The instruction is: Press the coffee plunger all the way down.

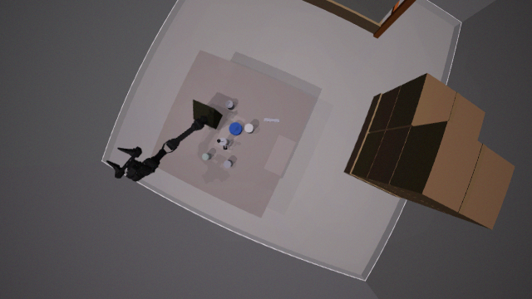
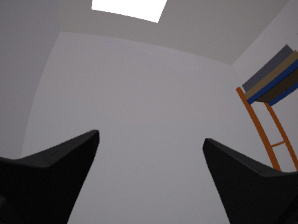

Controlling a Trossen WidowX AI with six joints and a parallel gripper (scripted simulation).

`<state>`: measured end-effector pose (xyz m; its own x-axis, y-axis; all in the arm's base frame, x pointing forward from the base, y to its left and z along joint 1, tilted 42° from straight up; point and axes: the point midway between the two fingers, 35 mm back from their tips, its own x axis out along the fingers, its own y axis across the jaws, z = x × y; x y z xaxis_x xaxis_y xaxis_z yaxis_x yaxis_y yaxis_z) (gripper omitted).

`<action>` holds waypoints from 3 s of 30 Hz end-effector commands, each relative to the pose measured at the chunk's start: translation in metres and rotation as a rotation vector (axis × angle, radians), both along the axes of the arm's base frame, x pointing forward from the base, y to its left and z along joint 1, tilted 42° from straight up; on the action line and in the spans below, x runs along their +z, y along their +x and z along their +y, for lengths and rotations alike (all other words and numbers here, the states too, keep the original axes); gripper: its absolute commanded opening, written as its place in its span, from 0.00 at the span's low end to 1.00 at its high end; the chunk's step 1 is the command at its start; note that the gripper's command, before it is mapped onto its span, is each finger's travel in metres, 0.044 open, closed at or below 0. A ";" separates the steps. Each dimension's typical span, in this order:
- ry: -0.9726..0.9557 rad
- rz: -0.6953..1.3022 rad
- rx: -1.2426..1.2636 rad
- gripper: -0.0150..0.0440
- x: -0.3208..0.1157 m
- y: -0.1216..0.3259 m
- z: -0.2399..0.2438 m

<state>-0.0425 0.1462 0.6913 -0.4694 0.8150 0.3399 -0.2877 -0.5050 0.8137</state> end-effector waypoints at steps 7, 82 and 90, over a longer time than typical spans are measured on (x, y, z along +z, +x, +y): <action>-0.002 0.169 -0.056 1.00 -0.005 0.035 0.022; -2.155 -1.010 -1.969 1.00 -0.535 0.240 -0.144; -2.160 -0.980 -1.977 1.00 -0.539 0.247 -0.149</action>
